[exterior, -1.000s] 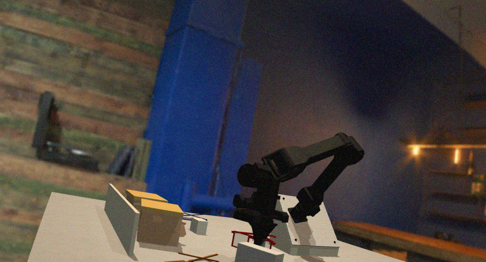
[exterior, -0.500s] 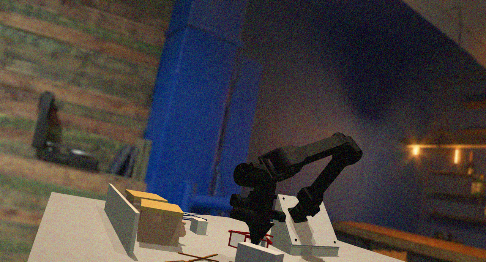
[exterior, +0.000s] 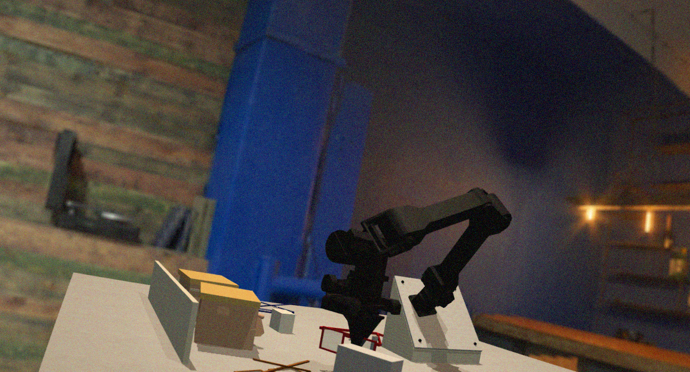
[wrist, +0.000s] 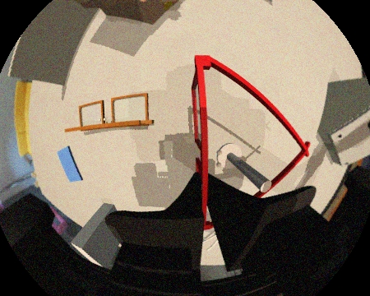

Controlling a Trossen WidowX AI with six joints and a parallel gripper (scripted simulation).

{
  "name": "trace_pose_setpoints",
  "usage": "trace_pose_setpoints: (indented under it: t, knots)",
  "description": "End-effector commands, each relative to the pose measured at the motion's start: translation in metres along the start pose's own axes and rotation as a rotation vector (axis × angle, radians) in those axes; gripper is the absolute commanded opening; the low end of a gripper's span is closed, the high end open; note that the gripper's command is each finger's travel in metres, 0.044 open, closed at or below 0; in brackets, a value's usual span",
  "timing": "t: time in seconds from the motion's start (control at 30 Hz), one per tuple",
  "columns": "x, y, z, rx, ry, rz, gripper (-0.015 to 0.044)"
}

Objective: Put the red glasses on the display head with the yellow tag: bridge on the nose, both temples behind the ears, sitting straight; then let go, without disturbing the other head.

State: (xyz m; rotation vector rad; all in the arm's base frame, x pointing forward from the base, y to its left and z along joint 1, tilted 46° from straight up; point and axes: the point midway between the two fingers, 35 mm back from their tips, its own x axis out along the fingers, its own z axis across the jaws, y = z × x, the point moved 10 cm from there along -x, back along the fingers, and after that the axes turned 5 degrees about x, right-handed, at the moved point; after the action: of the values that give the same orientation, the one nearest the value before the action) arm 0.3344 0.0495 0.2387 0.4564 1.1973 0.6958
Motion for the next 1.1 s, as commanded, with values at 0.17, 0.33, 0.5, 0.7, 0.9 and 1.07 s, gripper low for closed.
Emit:
trace_pose_setpoints:
  t: [0.17,0.33,0.5,0.7,0.9,1.07]
  knots:
    - [0.001,-0.005,0.005,-0.001,0.003,0.002,0.0000]
    - [0.001,-0.008,0.007,-0.001,0.003,0.001,0.0000]
    - [0.001,-0.011,0.009,-0.001,0.003,0.001,0.0000]
    - [0.001,-0.015,0.011,-0.002,0.003,0.001,0.0000]
    - [0.001,-0.019,0.014,-0.002,0.003,0.001,0.0000]
    - [0.001,-0.022,0.015,-0.002,0.003,0.001,0.0000]
